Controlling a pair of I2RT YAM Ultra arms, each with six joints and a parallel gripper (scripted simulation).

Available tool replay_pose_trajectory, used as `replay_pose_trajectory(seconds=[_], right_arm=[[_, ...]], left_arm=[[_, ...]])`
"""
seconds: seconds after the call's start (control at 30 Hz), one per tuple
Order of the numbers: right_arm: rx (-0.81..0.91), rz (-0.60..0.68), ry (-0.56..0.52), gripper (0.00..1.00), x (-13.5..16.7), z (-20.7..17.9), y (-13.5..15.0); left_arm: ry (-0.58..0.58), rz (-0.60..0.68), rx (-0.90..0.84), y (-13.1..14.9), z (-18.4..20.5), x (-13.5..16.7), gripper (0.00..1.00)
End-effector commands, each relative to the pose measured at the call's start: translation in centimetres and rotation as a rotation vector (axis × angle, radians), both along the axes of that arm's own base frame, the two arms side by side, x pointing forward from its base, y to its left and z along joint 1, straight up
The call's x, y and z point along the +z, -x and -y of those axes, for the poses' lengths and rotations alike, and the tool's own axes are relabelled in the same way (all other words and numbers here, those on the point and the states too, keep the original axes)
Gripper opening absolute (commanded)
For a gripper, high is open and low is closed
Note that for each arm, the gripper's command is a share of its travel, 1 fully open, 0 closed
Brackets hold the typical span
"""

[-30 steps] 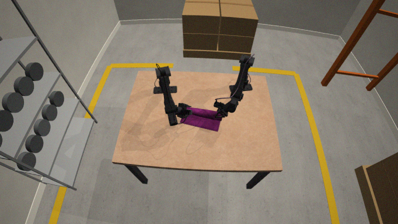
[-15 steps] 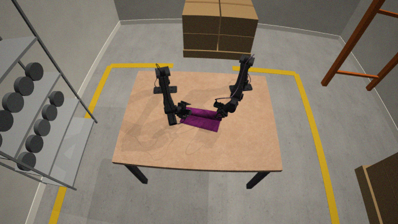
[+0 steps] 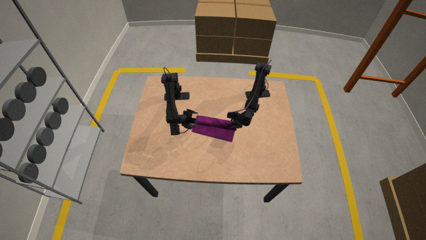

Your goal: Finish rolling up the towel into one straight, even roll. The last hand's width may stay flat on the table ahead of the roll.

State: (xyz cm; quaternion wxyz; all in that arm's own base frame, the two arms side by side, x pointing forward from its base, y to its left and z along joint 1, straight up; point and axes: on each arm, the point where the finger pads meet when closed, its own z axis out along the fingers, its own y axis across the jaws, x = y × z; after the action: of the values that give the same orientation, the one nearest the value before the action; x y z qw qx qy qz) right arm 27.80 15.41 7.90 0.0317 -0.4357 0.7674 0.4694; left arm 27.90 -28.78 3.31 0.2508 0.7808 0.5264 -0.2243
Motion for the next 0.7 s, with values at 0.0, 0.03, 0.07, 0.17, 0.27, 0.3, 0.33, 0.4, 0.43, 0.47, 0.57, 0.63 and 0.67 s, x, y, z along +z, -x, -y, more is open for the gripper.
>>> replay_pose_trajectory(seconds=[0.0, 0.03, 0.07, 0.17, 0.27, 0.3, 0.33, 0.4, 0.43, 0.47, 0.57, 0.63, 0.67], right_arm=[[0.030, -0.008, -0.003, 0.86, 0.5, 0.3, 0.3], [0.030, 0.006, 0.000, 0.86, 0.6, 0.2, 0.3], [0.029, 0.025, 0.005, 0.87, 0.6, 0.1, 0.4], [0.028, 0.077, 0.018, 0.87, 0.6, -0.1, 0.5], [0.026, 0.144, 0.034, 0.88, 0.6, -0.4, 0.6], [0.025, 0.182, 0.044, 0.89, 0.7, -0.6, 0.7], [0.024, 0.223, 0.054, 0.89, 0.7, -0.8, 0.8], [0.022, 0.312, 0.076, 0.90, 0.7, -1.2, 1.0], [0.020, 0.359, 0.088, 0.90, 0.8, -1.4, 1.1], [0.019, 0.407, 0.100, 0.91, 0.8, -1.7, 1.3], [0.015, 0.557, 0.136, 0.92, 0.9, -2.3, 1.6], [0.015, 0.643, 0.157, 0.92, 1.0, -2.8, 1.8], [0.016, 0.684, 0.167, 0.93, 1.0, -3.0, 2.0]], left_arm=[[-0.030, -0.157, -0.002, 0.6, -0.2, 0.7, 0.36], [-0.040, -0.185, -0.002, 0.6, -0.2, 0.7, 0.36], [-0.050, -0.214, -0.002, 0.6, -0.2, 0.7, 0.36], [-0.071, -0.272, -0.001, 0.6, -0.2, 0.8, 0.36], [-0.092, -0.331, 0.000, 0.6, -0.2, 0.9, 0.36], [-0.102, -0.361, 0.000, 0.6, -0.2, 0.9, 0.36], [-0.113, -0.390, 0.001, 0.6, -0.2, 0.9, 0.36], [-0.134, -0.449, 0.001, 0.6, -0.2, 1.0, 0.36], [-0.144, -0.478, 0.002, 0.6, -0.2, 1.0, 0.36], [-0.155, -0.507, 0.002, 0.6, -0.2, 1.1, 0.36], [-0.184, -0.591, 0.003, 0.6, -0.2, 1.2, 0.36], [-0.203, -0.644, 0.004, 0.6, -0.2, 1.2, 0.36], [-0.212, -0.669, 0.004, 0.6, -0.2, 1.2, 0.36]])
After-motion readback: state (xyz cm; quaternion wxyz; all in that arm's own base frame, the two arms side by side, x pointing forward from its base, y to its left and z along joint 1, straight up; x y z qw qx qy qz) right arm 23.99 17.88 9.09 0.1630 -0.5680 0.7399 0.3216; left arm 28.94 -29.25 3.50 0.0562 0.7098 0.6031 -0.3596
